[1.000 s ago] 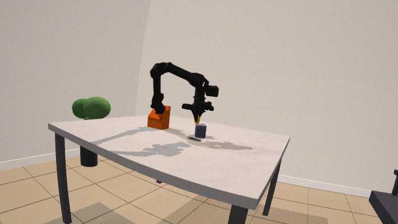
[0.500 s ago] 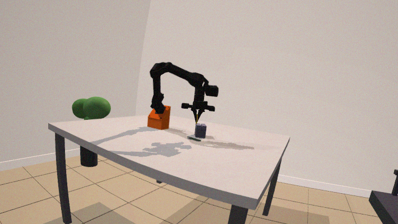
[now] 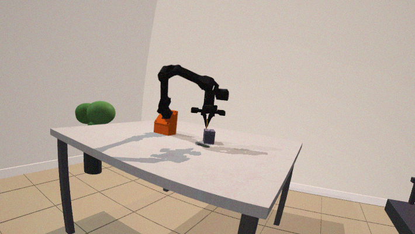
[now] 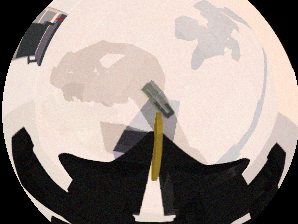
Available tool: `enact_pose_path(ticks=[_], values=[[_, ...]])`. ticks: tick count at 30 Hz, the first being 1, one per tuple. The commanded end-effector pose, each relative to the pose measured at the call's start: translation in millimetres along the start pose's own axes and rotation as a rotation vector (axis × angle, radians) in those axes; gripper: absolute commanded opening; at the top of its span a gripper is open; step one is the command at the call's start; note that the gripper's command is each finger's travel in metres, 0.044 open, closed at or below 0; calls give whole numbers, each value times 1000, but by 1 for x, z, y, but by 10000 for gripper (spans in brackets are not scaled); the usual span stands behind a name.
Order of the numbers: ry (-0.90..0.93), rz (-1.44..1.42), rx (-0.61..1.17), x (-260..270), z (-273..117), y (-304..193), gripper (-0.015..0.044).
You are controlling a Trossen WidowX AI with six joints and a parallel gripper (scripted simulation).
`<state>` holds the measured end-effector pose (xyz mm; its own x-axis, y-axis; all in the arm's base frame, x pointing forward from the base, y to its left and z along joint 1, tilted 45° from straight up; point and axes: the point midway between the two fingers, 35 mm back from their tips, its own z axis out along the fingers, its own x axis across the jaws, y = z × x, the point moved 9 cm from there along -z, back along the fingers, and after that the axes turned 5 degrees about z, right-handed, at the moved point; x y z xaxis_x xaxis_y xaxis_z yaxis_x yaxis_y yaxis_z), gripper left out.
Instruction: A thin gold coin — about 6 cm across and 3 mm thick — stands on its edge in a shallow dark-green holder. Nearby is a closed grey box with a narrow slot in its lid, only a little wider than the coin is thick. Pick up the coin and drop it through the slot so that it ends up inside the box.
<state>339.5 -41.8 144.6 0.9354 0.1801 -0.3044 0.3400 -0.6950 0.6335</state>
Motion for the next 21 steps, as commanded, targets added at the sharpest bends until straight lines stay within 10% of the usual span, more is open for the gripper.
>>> enact_pose_path(ticks=[1,21], values=[[-2,-1,6,4,1,-12,0],[-1,-2,10,18,1,-61,0]])
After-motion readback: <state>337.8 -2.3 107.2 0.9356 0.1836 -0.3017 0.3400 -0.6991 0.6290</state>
